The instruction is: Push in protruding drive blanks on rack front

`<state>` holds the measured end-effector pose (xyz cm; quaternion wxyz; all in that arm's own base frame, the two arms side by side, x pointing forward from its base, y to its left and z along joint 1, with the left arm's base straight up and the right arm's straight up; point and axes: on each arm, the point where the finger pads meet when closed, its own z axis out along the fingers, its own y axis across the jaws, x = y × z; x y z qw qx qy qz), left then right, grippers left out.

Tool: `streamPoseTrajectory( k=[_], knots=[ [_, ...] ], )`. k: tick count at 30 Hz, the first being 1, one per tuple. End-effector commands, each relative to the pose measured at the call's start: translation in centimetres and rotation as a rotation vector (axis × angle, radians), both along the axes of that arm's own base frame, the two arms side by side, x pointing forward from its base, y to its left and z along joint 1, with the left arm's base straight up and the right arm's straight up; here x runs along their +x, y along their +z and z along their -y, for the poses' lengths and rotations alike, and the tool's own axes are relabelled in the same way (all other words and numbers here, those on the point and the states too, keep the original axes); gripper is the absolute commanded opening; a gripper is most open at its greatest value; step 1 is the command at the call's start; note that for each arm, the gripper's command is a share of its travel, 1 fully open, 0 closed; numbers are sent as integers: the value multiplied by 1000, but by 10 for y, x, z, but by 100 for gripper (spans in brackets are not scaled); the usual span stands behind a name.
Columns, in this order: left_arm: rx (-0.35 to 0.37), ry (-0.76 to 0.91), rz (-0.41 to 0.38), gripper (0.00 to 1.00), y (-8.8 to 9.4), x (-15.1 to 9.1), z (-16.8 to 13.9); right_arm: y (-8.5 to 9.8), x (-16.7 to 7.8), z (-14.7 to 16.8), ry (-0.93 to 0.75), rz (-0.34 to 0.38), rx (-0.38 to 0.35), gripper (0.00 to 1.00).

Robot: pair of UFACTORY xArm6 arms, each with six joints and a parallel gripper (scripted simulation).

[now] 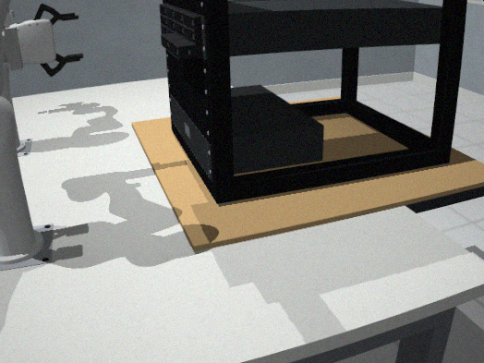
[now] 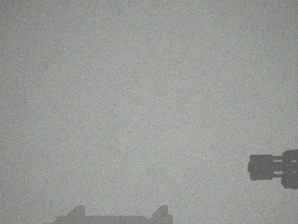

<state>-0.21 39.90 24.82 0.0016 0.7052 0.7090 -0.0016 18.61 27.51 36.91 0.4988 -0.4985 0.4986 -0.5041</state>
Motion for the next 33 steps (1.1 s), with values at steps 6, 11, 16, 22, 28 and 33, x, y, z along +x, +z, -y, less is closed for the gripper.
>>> streamPoseTrajectory(
  k=[6,11,16,22,28,33],
  knots=[
    [5,0,0,100,2,0,-1,1,0,0,0,0,3,100],
    [5,0,0,100,2,0,-1,1,0,0,0,0,3,100],
    [5,0,0,100,2,0,-1,1,0,0,0,0,3,100],
    [5,0,0,100,2,0,-1,1,0,0,0,0,3,0],
    [5,0,0,100,2,0,-1,1,0,0,0,0,3,0],
    [5,0,0,100,2,0,-1,1,0,0,0,0,3,0]
  ],
)
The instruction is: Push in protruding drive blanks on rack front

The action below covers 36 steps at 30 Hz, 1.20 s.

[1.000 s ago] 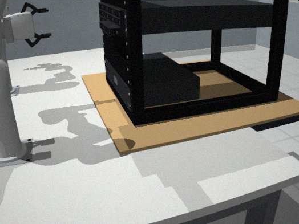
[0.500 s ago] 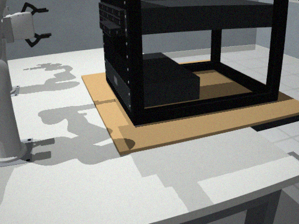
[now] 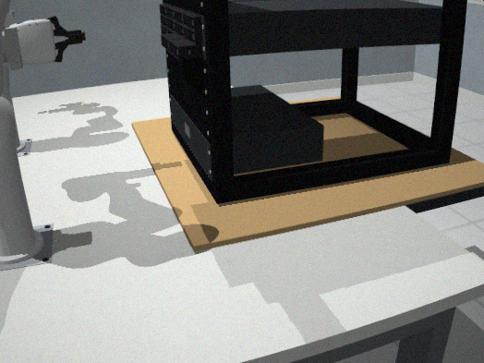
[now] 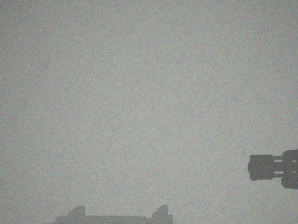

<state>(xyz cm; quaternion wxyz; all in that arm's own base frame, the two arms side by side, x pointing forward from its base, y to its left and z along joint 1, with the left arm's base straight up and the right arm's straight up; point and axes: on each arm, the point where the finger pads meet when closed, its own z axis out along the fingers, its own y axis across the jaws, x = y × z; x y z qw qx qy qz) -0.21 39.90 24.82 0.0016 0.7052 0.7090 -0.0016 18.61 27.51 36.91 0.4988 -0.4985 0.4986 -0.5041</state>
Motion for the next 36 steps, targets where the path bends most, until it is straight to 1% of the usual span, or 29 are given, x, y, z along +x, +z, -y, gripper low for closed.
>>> streamPoseTrajectory(
  k=[1,27,36],
  knots=[
    [5,0,0,100,2,0,-1,1,0,0,0,0,3,0],
    [5,0,0,100,2,0,-1,1,0,-1,0,-1,4,0],
    [5,0,0,100,2,0,-1,3,6,-9,1,-6,5,0]
  ],
)
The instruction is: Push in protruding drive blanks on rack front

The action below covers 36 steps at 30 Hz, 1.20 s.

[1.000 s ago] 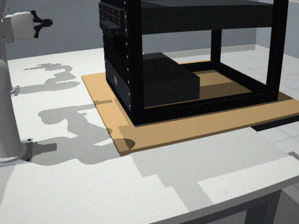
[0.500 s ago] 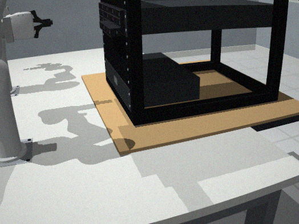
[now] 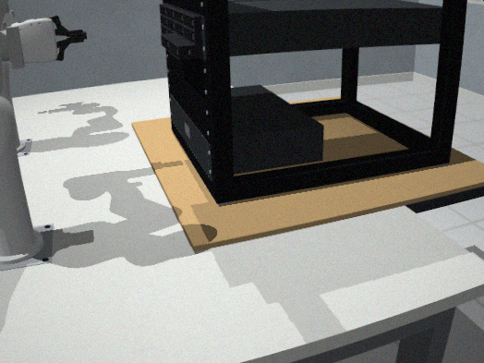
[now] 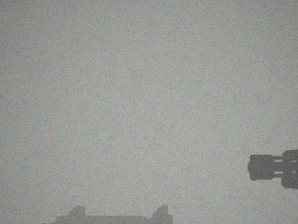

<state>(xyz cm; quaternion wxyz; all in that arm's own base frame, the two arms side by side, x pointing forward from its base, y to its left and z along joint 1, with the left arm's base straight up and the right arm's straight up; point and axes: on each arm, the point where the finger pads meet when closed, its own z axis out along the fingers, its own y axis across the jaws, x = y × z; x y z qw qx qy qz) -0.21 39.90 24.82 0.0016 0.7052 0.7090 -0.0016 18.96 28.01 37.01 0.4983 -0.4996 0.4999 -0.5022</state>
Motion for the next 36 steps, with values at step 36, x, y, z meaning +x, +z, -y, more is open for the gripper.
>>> streamPoseTrajectory(
  k=[36],
  knots=[
    [5,0,0,100,2,0,-1,26,101,-141,0,-1,4,0]
  ],
)
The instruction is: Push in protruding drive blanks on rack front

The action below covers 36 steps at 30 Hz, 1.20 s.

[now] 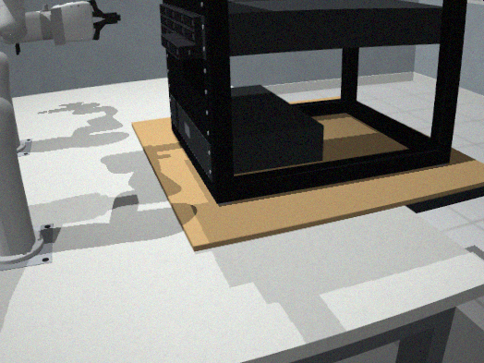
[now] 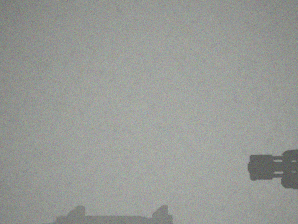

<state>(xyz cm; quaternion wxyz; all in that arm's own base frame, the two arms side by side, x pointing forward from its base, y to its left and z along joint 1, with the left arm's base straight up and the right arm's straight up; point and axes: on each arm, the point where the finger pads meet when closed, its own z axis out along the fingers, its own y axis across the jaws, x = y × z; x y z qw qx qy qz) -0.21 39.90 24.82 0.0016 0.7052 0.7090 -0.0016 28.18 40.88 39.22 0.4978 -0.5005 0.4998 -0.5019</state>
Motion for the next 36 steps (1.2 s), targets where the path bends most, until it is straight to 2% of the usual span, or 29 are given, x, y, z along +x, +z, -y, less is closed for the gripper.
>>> streamPoseTrajectory(
  k=[1,12,25,36],
  knots=[
    [5,0,0,100,2,0,-1,5,11,-15,-1,1,5,0],
    [5,0,0,100,2,0,-1,8,22,-32,-1,1,5,0],
    [5,0,0,100,2,0,-1,8,26,-34,-1,1,5,0],
    [5,0,0,100,2,0,-1,8,73,-34,-1,1,5,0]
  ],
)
